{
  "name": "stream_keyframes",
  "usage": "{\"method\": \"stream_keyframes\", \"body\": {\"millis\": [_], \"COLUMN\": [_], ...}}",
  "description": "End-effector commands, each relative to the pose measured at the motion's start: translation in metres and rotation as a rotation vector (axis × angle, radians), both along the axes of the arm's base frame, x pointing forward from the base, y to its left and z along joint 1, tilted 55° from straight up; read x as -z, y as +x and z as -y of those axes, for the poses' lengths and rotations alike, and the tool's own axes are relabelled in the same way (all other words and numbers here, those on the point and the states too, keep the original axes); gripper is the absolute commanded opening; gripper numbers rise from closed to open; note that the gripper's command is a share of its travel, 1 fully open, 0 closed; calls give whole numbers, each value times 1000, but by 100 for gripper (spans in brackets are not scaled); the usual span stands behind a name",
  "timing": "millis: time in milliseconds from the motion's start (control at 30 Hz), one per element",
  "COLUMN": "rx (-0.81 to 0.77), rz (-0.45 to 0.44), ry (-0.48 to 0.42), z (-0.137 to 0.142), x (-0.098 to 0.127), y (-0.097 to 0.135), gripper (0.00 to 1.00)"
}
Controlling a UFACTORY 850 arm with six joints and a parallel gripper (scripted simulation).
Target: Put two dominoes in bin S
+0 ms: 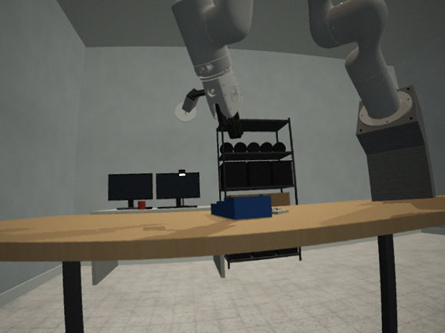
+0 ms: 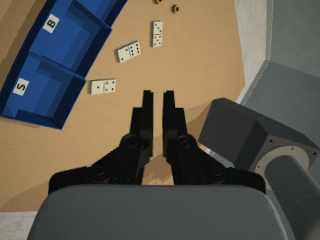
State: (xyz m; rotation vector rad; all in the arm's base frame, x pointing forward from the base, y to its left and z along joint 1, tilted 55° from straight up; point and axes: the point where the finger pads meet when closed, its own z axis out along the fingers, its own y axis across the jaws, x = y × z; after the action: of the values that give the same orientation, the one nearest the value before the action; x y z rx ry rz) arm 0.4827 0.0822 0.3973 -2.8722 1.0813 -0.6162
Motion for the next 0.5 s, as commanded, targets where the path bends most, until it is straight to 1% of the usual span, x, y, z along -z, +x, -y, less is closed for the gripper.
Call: {"method": "stream_keyframes", "body": {"millis": [0,67,100,133,167,233,267,333,367,467], "rx": [-52,-52,-83,-83,-115,-115,-147,-147,-179,-212], "rz": [-68,-68,-103,-103,-135,-135,-164,-164,-190,-213], "ry": [18,18,30,30,44,44,61,61,80,102], "z": [6,6,7,8,9,9,11,11,11,12], "x": [15,15,22,24,30,32,38,40,46,54], "y": [-13,-13,-18,-20,-25,-27,-33,-34,-40,-48], "gripper": [7,7,7,7,7,7,7,7,7,7]}}
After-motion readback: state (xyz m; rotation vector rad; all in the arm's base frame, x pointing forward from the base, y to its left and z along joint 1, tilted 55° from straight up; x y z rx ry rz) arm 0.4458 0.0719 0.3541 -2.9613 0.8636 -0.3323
